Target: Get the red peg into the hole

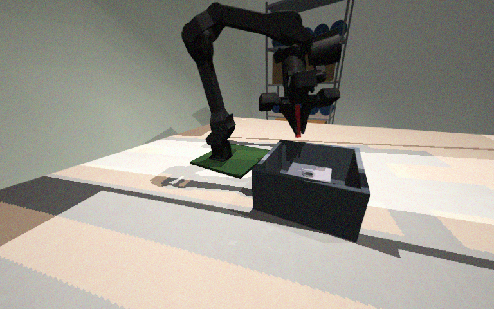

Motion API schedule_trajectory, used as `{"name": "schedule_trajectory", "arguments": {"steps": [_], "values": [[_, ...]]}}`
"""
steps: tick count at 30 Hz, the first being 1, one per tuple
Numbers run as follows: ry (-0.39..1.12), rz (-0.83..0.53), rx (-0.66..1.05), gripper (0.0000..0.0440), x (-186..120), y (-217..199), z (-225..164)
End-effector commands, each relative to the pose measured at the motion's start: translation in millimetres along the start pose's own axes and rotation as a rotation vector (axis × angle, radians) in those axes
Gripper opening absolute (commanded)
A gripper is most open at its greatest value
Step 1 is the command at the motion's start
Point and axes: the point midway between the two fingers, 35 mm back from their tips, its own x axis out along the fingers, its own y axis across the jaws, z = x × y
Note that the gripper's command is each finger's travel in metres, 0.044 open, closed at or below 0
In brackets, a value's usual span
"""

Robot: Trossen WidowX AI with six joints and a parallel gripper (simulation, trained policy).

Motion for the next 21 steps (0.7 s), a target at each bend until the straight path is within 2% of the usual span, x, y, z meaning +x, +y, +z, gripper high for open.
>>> {"name": "schedule_trajectory", "arguments": {"steps": [1,21], "values": [[-0.013,-0.007,0.013,0.0,9.0,1.4,15.0],[0.049,-0.009,-0.082,0.0,71.9,0.9,56.5]]}}
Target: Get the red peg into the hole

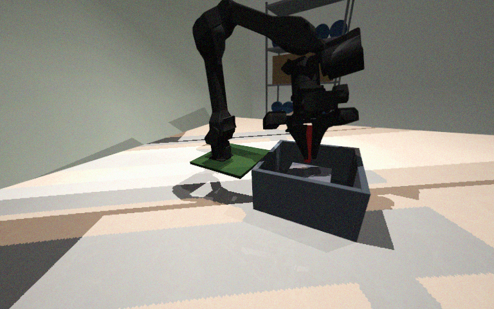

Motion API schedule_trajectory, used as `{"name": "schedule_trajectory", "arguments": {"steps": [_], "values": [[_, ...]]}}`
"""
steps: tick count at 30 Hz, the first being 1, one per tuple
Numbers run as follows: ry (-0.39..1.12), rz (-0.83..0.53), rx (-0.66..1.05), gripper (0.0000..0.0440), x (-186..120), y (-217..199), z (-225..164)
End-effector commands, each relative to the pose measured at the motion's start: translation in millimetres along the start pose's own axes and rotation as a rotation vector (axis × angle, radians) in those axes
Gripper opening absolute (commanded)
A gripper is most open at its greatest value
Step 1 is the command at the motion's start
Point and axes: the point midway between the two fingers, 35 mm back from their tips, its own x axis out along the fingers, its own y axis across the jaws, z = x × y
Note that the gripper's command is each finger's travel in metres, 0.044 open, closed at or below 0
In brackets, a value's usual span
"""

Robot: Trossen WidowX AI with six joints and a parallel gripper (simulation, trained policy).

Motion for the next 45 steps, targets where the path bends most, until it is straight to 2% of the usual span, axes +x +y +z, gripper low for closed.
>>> {"name": "schedule_trajectory", "arguments": {"steps": [1,6,9,14,17,20,22,29,45], "values": [[0.022,0.006,-0.035,0.0,11.4,0.2,2.2],[0.054,0.017,-0.084,0.0,25.9,0.9,0.5],[0.08,0.02,-0.113,0.0029,33.6,0.8,-2.8],[0.117,0.022,-0.136,0.0148,44.2,1.2,-4.4],[0.128,0.026,-0.146,0.0193,46.5,2.9,0.6],[0.128,0.046,-0.158,0.022,42.4,9.4,8.9],[0.132,0.053,-0.165,0.0259,40.2,13.0,13.2],[0.159,0.096,-0.175,0.044,30.0,30.4,25.0],[0.199,0.25,-0.21,0.044,-16.7,81.6,50.7]]}}
